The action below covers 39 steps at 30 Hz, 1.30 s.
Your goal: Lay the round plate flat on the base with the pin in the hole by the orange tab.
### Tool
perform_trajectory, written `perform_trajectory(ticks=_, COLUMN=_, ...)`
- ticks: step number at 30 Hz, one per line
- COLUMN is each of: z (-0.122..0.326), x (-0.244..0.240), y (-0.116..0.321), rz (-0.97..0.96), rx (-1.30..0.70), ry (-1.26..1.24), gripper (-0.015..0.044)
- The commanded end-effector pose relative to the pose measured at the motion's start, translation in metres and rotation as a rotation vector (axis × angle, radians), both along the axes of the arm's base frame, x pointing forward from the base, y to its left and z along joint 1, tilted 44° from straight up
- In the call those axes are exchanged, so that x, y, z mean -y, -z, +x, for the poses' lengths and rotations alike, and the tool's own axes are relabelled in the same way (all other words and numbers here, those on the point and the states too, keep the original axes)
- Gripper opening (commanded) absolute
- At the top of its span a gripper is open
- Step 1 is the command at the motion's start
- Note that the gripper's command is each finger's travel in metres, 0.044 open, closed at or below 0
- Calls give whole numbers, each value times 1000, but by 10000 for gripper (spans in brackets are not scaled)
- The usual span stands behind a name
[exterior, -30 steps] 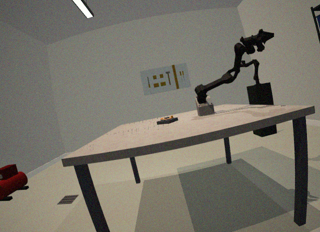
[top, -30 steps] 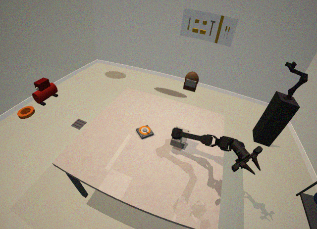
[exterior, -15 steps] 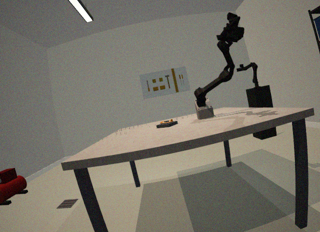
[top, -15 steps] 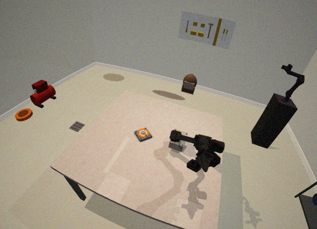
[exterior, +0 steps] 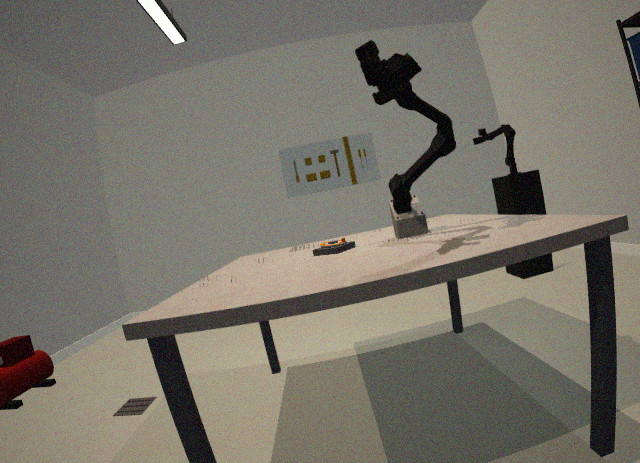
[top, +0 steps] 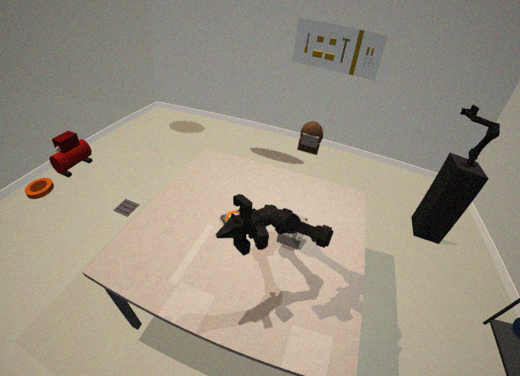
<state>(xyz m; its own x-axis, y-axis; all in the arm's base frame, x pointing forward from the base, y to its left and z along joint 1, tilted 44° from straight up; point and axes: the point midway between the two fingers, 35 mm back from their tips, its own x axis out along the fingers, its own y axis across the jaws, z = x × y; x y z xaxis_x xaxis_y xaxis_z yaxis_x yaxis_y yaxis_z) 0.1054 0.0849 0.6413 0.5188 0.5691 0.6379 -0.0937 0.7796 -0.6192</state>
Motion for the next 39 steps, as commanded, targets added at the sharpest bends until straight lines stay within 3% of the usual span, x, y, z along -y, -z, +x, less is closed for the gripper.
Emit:
perform_trajectory(ticks=1, z=67, x=4, y=35, rz=-1, rx=-209, ry=18, gripper=0)
perform_trajectory(ticks=8, z=167, x=19, y=116, rz=0, rx=-567, ry=56, gripper=0)
perform_trajectory(ticks=13, z=234, x=30, y=211, rz=22, rx=-938, ry=50, gripper=0)
perform_trajectory(ticks=16, z=251, x=34, y=253, rz=36, rx=-1088, ry=44, gripper=0)
perform_trajectory(ticks=19, z=270, x=40, y=327, rz=66, rx=-1356, ry=31, gripper=0)
perform_trajectory(ticks=22, z=272, x=44, y=390, rz=100, rx=-1591, ry=14, gripper=0)
perform_trajectory(ticks=24, z=271, x=45, y=408, rz=112, rx=-1661, ry=9, gripper=0)
perform_trajectory(ticks=30, z=224, x=45, y=538, rz=238, rx=-2253, ry=-59, gripper=0)
perform_trajectory(ticks=35, z=173, x=46, y=589, rz=326, rx=-2562, ry=-108, gripper=0)
perform_trajectory(ticks=39, z=170, x=46, y=591, rz=332, rx=-2580, ry=-111, gripper=0)
